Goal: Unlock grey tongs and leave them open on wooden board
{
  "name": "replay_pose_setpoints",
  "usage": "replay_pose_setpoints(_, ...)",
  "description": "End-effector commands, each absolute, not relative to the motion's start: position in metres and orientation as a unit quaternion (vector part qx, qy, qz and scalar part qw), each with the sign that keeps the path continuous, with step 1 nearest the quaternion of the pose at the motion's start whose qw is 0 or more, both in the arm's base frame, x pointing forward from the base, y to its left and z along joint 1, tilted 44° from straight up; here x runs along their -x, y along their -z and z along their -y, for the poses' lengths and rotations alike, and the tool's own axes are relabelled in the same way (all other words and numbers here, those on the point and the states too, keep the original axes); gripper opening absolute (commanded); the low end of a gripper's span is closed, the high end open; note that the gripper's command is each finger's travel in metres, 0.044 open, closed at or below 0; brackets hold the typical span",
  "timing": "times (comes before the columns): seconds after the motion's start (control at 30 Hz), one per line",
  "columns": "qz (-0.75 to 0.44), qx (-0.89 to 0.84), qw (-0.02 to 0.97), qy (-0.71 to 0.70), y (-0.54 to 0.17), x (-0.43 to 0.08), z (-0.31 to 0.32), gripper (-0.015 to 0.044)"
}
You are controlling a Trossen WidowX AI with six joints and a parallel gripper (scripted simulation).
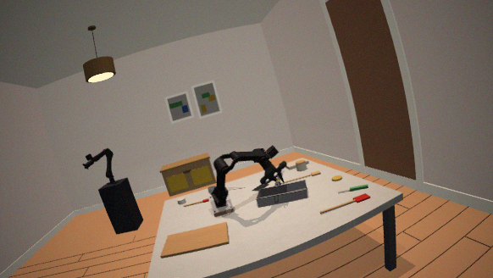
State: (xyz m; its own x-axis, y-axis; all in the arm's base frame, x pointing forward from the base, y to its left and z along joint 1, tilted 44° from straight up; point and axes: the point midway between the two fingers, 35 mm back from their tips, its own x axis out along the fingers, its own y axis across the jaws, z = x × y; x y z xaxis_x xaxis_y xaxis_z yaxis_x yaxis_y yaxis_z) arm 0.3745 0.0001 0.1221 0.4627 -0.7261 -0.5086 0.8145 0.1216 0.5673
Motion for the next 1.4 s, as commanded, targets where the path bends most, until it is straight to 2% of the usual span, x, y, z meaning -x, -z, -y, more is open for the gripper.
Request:
replay_pose_setpoints(0.0,-0.074,-0.413,0.739,0.527,-0.121,-0.377,-0.002,-0.015)
replay_pose_setpoints(0.93,-0.218,-0.334,0.65,0.647,-0.119,-0.363,-0.002,-0.015)
replay_pose_setpoints(1.37,-0.217,-0.335,0.646,0.651,-0.126,-0.361,0.005,-0.015)
